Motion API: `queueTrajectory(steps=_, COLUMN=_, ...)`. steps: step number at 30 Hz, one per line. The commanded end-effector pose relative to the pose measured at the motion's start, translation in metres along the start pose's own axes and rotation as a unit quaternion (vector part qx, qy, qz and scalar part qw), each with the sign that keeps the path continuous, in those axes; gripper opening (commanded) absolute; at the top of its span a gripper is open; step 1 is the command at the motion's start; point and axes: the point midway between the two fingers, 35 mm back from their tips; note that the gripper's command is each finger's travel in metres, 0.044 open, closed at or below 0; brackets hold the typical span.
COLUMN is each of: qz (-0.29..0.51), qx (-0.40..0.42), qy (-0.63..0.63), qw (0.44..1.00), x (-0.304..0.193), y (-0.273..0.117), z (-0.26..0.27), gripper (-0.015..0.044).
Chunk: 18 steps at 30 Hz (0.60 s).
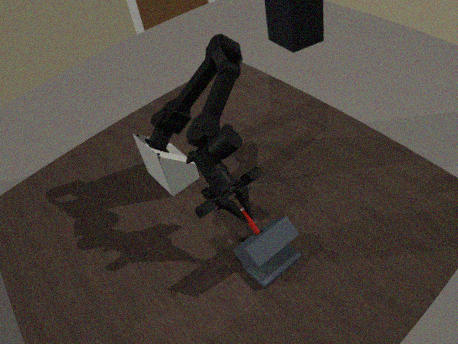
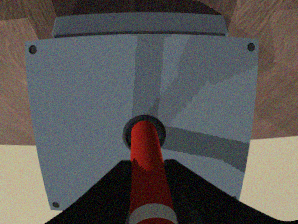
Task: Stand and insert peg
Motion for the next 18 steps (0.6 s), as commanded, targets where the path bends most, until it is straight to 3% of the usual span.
queueTrajectory(steps=1, qz=0.004, qx=0.0, qy=0.0, qw=1.0, x=-0.0029, y=0.0018, z=-0.0003, gripper=0.0)
queueTrajectory(steps=18, qz=0.004, qx=0.0, qy=0.0, qw=1.0, x=-0.0018, y=0.0083, z=-0.0003, gripper=0.0)
Point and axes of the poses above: the point midway between the two fingers, 35 mm back from their tips, its own y axis out along the fingers, its own z axis across the jaws, x = y × z, and after that the axes turned 2 degrees about y, right-handed
